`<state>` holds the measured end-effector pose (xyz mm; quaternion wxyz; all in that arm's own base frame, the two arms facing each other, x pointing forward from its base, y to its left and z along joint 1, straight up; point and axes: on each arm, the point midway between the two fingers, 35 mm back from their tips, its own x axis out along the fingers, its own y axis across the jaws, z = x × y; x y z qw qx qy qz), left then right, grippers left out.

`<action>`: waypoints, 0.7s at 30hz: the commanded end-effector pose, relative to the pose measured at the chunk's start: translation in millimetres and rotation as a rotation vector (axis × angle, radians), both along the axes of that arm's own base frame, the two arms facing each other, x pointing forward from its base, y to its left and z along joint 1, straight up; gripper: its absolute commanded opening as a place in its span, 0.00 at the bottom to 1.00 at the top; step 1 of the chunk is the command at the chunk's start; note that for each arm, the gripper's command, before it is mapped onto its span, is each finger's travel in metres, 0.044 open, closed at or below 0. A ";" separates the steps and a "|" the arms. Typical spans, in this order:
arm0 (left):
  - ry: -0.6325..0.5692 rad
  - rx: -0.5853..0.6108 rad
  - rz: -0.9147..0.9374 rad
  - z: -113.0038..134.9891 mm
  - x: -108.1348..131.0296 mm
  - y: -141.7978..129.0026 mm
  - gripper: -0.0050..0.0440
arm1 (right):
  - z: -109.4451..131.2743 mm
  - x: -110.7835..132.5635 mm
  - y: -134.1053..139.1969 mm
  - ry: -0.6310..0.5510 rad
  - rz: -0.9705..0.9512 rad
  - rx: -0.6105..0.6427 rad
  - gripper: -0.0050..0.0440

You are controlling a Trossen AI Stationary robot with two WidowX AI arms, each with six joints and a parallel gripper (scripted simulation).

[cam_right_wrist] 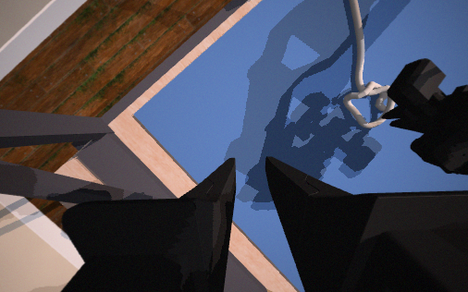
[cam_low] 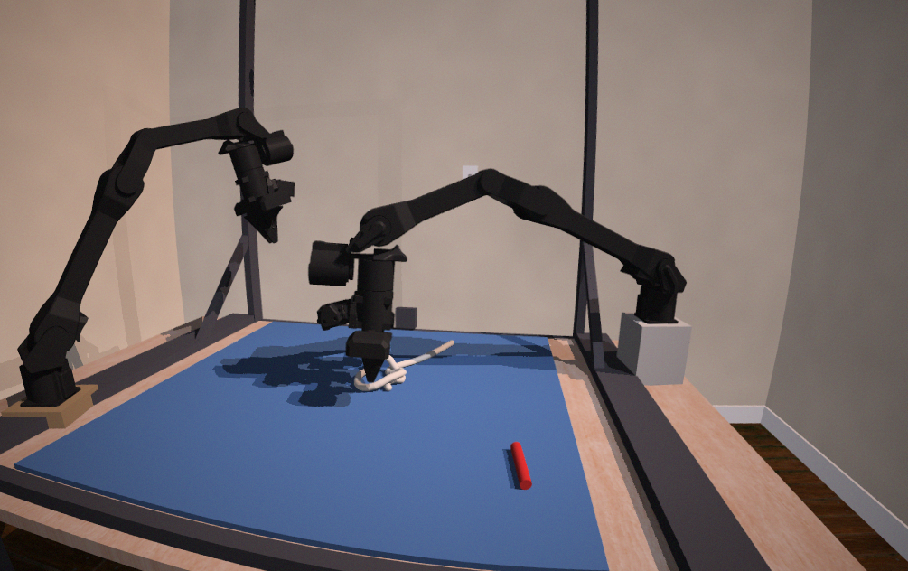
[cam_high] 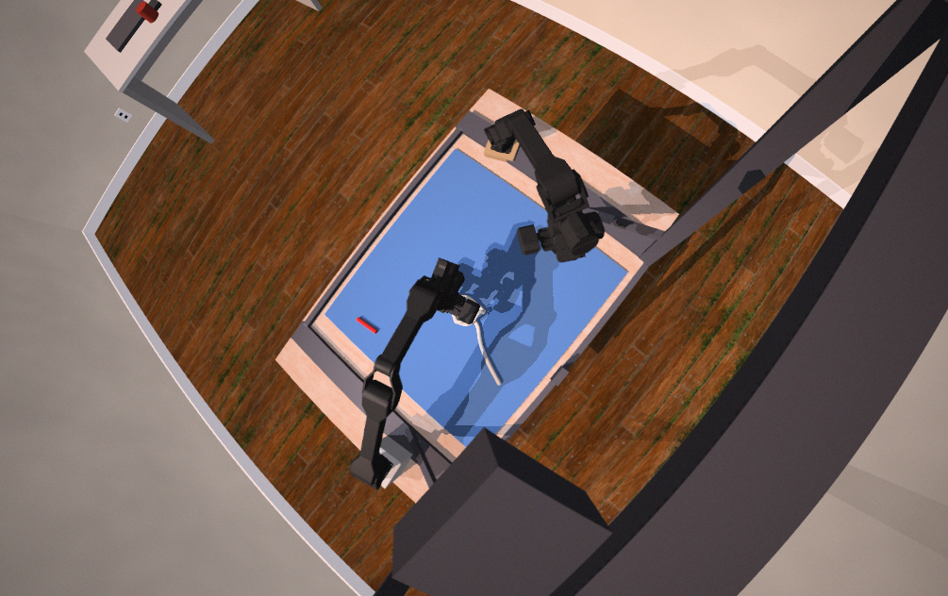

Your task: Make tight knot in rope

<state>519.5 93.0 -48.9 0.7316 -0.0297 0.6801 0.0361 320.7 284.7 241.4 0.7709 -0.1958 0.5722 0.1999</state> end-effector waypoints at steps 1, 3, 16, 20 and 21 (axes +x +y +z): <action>-0.036 0.007 -0.006 10.5 7.3 1.7 0.31 | 11.3 -1.6 -1.9 -0.023 -0.003 0.019 0.31; -0.034 0.007 -0.006 7.4 7.5 1.7 0.31 | 11.3 -1.6 -1.9 -0.023 -0.003 0.019 0.31; -0.031 0.007 -0.006 0.4 7.7 1.8 0.31 | 11.3 -1.6 -1.9 -0.023 -0.003 0.019 0.31; -0.031 0.007 -0.006 0.4 7.7 1.8 0.31 | 11.3 -1.6 -1.9 -0.023 -0.003 0.019 0.31; -0.031 0.007 -0.006 0.4 7.7 1.8 0.26 | 11.3 -1.6 -1.9 -0.023 -0.003 0.019 0.31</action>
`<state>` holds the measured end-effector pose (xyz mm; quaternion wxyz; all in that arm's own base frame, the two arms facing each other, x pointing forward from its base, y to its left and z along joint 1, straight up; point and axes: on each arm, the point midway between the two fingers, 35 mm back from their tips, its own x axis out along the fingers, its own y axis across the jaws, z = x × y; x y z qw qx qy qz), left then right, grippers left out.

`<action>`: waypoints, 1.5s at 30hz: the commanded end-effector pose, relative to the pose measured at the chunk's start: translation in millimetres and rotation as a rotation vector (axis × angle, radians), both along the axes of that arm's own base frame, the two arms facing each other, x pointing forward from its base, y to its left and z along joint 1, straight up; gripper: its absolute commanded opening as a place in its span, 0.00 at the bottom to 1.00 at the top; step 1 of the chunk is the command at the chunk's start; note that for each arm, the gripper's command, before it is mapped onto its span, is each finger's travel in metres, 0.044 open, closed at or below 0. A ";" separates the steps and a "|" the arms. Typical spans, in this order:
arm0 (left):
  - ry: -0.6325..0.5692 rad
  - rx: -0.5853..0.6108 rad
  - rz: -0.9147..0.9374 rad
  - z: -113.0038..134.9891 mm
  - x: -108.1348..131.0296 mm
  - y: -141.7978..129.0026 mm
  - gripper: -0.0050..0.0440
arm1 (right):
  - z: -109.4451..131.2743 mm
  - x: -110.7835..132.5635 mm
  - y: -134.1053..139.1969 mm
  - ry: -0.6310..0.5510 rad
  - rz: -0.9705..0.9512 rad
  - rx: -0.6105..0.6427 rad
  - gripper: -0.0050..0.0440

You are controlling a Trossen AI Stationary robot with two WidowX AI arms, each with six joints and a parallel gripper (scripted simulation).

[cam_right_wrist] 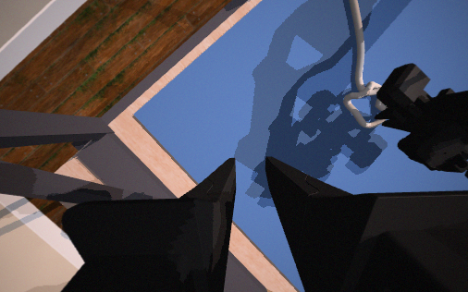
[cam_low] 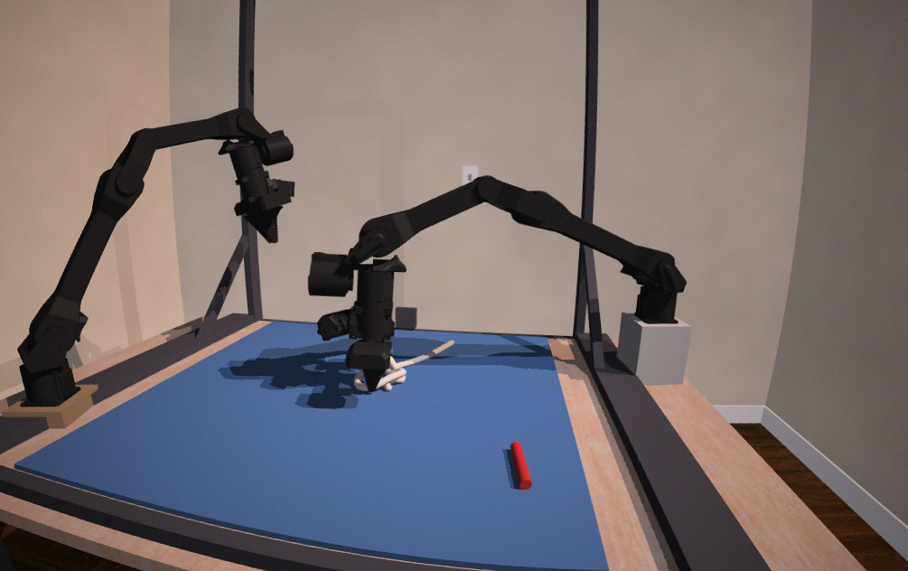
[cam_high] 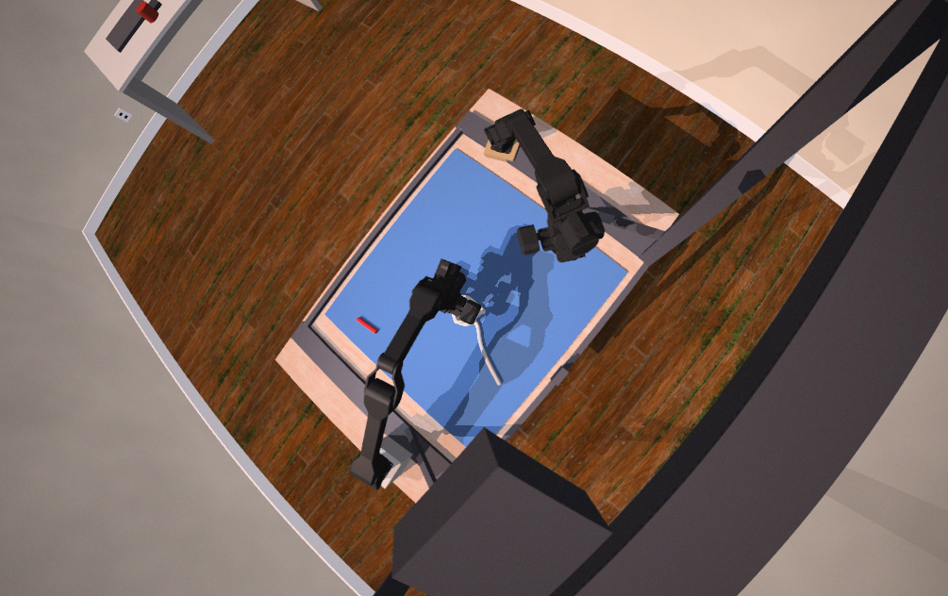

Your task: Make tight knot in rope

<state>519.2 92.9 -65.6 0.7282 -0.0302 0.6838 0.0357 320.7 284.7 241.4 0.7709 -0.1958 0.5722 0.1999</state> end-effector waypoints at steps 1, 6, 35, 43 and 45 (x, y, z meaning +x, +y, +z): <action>-0.041 0.008 -0.006 17.1 8.0 1.8 0.21 | 11.3 -1.6 -1.9 -0.023 -0.003 0.019 0.31; -0.041 0.008 -0.006 17.1 8.0 1.8 0.19 | 11.3 -1.6 -1.9 -0.023 -0.003 0.019 0.31; -0.048 0.010 -0.006 34.7 7.0 1.6 0.19 | 11.3 -1.6 -1.9 -0.023 -0.003 0.019 0.31; -0.050 0.010 -0.006 39.0 6.8 1.6 0.19 | 11.3 -1.6 -1.9 -0.023 -0.003 0.019 0.31; -0.053 0.011 -0.006 43.4 6.5 1.6 0.19 | 11.3 -1.6 -1.9 -0.023 -0.003 0.019 0.31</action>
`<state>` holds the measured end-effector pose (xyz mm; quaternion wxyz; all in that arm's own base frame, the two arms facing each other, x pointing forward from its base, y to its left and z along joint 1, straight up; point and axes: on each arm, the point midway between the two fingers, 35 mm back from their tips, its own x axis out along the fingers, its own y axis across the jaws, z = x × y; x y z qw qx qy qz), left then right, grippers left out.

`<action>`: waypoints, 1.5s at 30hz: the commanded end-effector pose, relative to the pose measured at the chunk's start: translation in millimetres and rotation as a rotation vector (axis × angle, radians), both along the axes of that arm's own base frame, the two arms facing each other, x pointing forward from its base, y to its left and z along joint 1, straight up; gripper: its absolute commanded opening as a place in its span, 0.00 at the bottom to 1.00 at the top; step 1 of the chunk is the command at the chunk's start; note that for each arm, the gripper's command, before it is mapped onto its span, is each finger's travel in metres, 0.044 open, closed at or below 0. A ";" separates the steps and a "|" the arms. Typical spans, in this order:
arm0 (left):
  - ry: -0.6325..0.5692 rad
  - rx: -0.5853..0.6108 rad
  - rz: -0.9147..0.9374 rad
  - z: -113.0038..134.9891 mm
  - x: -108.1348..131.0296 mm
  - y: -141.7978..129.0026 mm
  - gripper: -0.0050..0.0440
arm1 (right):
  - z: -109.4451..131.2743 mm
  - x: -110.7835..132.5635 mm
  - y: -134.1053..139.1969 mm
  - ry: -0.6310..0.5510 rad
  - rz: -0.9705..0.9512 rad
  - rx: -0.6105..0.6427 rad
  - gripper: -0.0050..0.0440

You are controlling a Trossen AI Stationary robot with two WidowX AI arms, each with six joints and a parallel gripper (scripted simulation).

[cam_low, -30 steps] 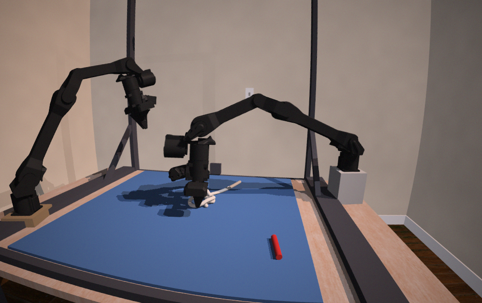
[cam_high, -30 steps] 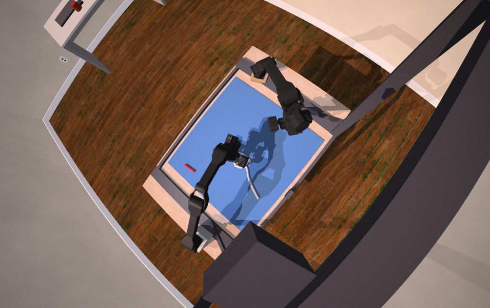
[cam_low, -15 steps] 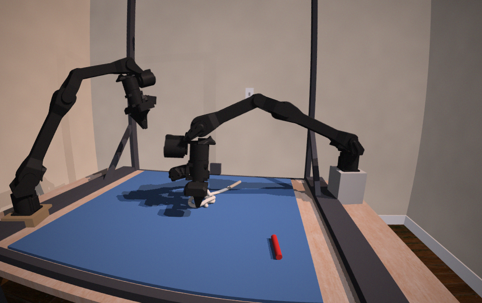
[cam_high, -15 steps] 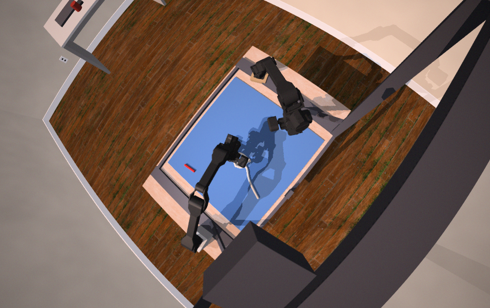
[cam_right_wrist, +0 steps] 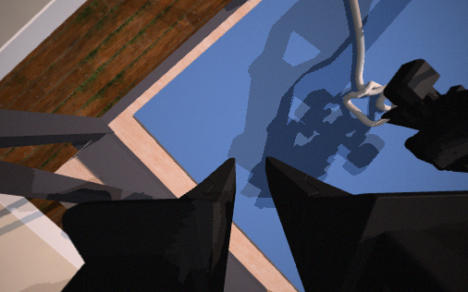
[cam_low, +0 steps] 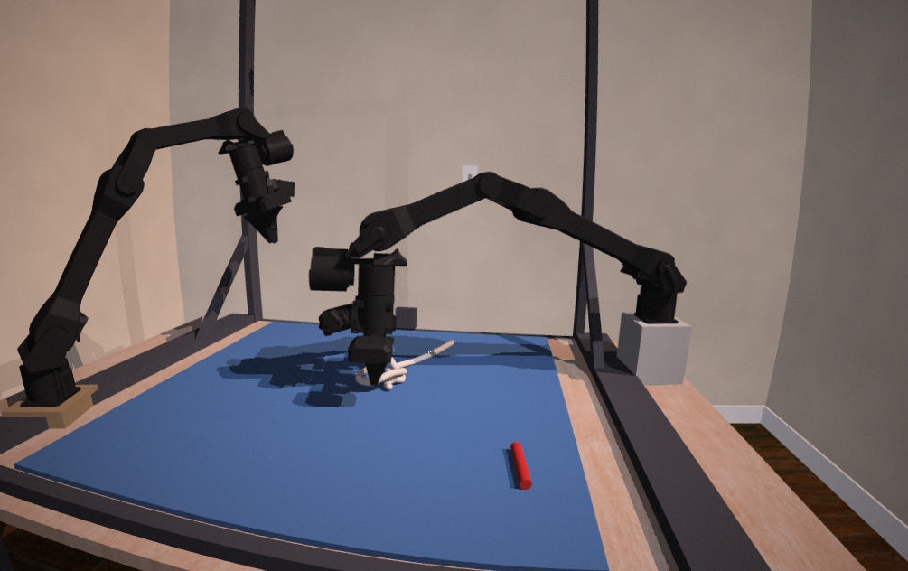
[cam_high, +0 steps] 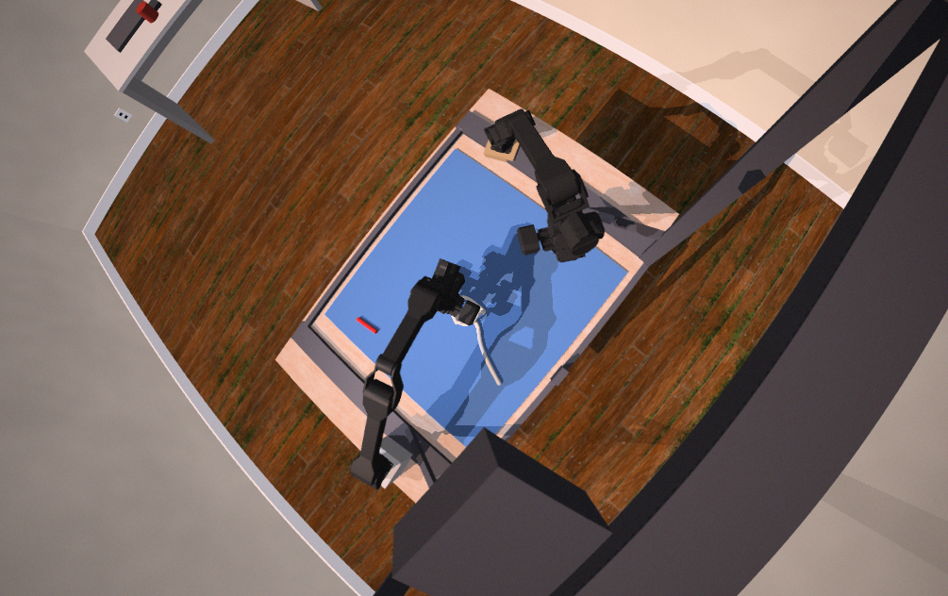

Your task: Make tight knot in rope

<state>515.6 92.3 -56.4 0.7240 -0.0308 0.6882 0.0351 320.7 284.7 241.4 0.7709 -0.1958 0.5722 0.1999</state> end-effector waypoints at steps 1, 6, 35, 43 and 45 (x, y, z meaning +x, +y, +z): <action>-0.067 0.013 -0.006 36.9 10.0 2.1 0.19 | 11.3 -1.6 -1.9 -0.023 -0.003 0.019 0.31; -0.071 0.014 -0.006 44.5 9.5 2.0 0.19 | 11.3 -1.6 -1.9 -0.023 -0.003 0.019 0.31; -0.052 0.011 -0.006 44.5 4.0 8.3 0.19 | 11.3 -1.6 -1.9 -0.023 -0.003 0.019 0.31; -0.039 0.008 -0.006 44.4 0.0 12.7 0.19 | 11.3 -1.6 -1.9 -0.023 -0.003 0.019 0.31; -0.034 0.008 -0.006 44.3 -1.3 14.1 0.19 | 11.3 -1.6 -1.9 -0.023 -0.003 0.019 0.31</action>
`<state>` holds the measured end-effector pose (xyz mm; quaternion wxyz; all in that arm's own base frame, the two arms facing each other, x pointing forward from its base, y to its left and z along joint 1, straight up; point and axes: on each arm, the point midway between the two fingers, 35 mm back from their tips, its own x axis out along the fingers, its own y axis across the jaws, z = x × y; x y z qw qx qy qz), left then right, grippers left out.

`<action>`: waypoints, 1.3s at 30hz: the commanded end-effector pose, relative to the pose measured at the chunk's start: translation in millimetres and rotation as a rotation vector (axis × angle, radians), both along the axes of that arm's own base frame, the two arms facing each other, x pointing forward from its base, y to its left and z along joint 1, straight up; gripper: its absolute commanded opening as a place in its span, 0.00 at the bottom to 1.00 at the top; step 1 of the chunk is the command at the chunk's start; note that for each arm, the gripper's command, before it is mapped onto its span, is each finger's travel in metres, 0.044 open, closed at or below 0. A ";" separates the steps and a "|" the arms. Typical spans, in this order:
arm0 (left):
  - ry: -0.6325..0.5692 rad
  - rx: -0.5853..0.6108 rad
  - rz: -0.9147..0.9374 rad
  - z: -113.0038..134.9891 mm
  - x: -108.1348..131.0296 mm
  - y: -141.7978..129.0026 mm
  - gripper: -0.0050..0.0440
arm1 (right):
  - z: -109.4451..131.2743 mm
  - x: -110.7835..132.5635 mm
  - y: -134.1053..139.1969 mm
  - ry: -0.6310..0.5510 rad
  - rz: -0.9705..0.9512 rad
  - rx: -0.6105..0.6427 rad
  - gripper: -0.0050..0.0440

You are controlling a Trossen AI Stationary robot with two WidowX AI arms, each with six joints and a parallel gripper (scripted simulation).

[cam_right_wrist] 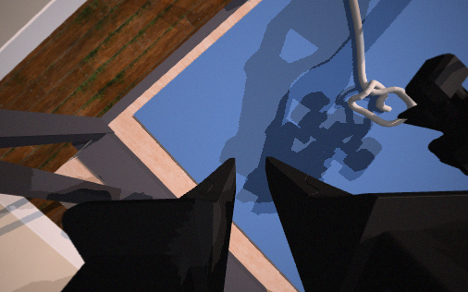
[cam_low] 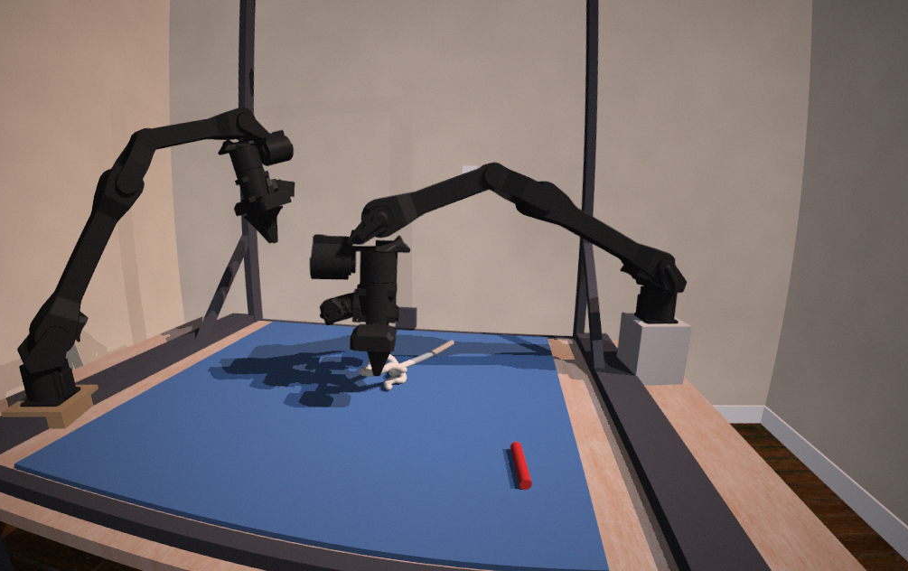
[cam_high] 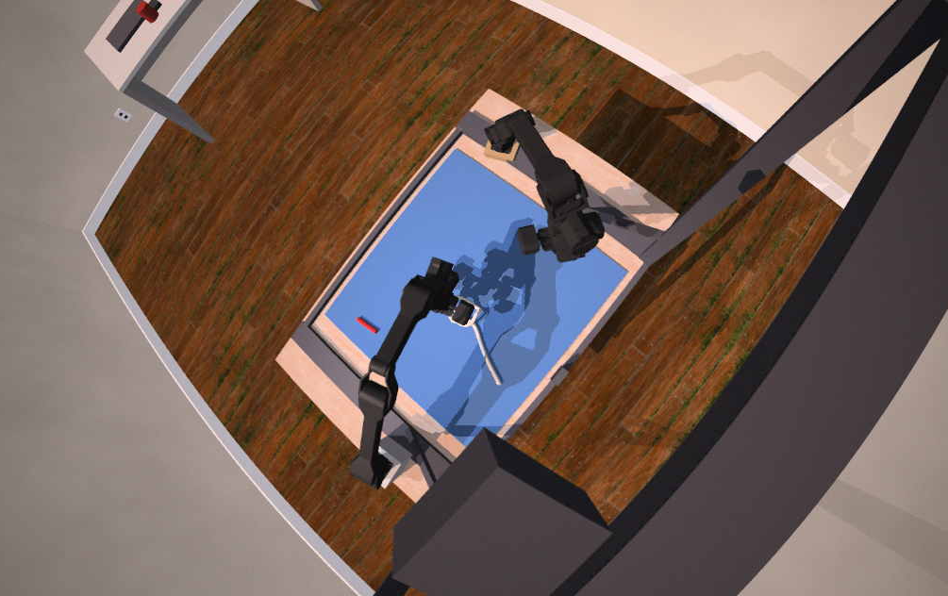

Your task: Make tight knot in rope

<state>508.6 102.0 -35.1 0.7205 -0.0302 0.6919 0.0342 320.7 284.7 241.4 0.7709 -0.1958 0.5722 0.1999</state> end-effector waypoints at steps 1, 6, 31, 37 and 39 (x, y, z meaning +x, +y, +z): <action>-0.044 0.008 -0.004 23.1 5.6 4.5 0.19 | 11.3 -1.6 -1.9 -0.023 -0.003 0.019 0.31; -0.039 0.007 -0.004 23.0 4.3 6.1 0.19 | 11.3 -1.6 -1.9 -0.023 -0.003 0.019 0.31; -0.013 0.003 -0.004 17.3 -2.3 13.8 0.19 | 11.3 -1.6 -1.9 -0.023 -0.003 0.019 0.31; -0.007 0.002 -0.004 5.5 -1.6 13.9 0.19 | 11.3 -1.6 -1.9 -0.023 -0.003 0.019 0.31; -0.004 0.002 -0.004 0.3 -1.4 13.9 0.19 | 11.3 -1.6 -1.9 -0.023 -0.003 0.019 0.31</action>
